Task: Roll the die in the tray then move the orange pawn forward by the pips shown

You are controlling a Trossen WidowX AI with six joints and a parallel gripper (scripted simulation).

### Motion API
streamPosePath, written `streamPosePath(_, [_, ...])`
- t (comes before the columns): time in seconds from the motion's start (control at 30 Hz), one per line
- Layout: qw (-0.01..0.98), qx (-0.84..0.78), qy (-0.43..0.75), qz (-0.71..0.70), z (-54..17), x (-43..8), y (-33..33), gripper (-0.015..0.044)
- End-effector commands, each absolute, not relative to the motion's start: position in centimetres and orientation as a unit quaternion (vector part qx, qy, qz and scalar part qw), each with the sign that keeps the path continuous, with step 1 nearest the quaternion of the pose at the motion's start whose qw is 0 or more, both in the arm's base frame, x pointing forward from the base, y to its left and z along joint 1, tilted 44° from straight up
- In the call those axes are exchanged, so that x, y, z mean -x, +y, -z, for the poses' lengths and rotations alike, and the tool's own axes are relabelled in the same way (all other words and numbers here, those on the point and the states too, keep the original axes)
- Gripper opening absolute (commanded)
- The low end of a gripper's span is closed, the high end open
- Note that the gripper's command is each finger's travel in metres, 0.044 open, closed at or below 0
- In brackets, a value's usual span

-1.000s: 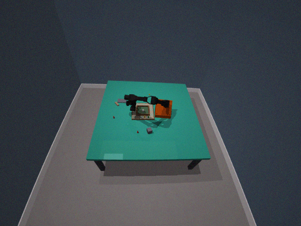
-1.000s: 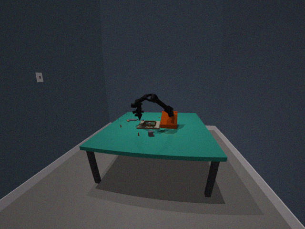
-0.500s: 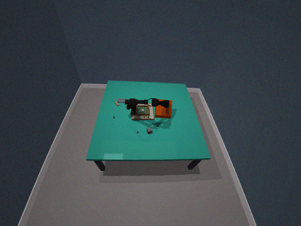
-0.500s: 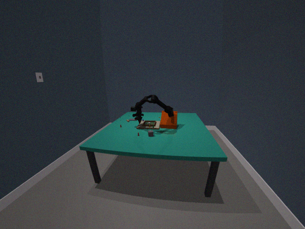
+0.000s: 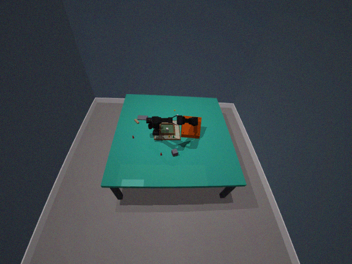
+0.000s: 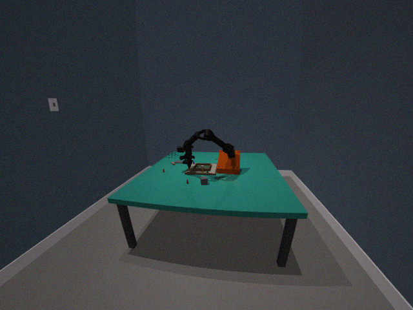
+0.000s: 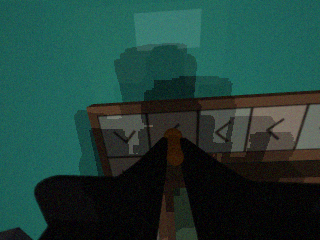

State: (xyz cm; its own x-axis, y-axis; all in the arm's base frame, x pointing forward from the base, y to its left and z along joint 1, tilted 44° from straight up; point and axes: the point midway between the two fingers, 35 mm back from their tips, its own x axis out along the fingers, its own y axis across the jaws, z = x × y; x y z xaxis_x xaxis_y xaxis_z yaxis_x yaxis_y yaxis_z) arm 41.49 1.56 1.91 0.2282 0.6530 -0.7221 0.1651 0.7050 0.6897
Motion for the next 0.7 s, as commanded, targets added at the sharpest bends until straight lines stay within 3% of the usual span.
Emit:
streamPosePath(0.0, [0.700,-0.345,0.601,-0.172,-1.1,-41.5,2.2,0.0000])
streamPosePath(0.13, [0.700,-0.345,0.601,-0.172,-0.9,-41.5,2.4,0.0000])
streamPosePath(0.67, [0.701,-0.344,0.601,-0.171,-5.0,-40.5,-1.2,0.0420])
